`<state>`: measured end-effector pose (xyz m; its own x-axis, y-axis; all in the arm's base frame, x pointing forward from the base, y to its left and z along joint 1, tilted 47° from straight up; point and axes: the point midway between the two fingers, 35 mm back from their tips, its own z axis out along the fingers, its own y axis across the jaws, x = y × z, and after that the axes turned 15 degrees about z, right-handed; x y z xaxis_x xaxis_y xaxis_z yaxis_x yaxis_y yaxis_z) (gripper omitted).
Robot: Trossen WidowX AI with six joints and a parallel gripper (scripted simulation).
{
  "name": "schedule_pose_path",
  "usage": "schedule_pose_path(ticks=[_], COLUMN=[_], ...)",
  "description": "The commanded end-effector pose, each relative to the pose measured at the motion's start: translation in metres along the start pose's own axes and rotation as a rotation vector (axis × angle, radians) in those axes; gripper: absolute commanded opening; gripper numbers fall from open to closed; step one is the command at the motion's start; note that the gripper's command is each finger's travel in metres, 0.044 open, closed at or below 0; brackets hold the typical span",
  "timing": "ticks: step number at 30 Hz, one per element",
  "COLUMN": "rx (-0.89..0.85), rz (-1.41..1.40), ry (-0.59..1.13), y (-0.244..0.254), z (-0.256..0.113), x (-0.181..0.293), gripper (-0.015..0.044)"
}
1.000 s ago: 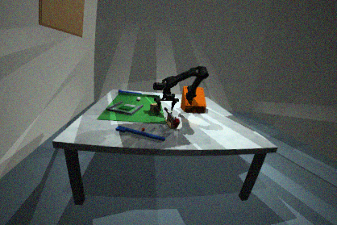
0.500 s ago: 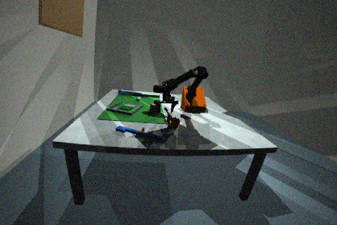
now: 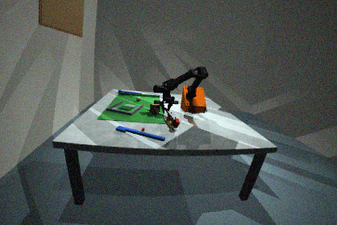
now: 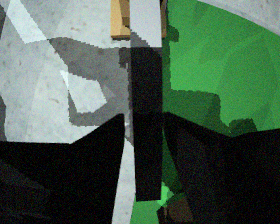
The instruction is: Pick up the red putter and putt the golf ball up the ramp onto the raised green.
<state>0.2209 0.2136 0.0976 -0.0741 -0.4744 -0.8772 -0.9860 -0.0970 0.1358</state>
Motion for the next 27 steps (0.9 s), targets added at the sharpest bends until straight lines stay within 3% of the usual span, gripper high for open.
schedule_pose_path(ticks=[1,11,27], rx=[0.000,0.001,0.002], rz=[-0.002,-0.002,0.001], ry=[0.000,0.005,0.019], y=[0.000,-0.001,-0.001], z=[0.000,-0.006,-0.066], x=[0.000,-0.001,-0.013], gripper=[0.0020,0.0000,0.0000])
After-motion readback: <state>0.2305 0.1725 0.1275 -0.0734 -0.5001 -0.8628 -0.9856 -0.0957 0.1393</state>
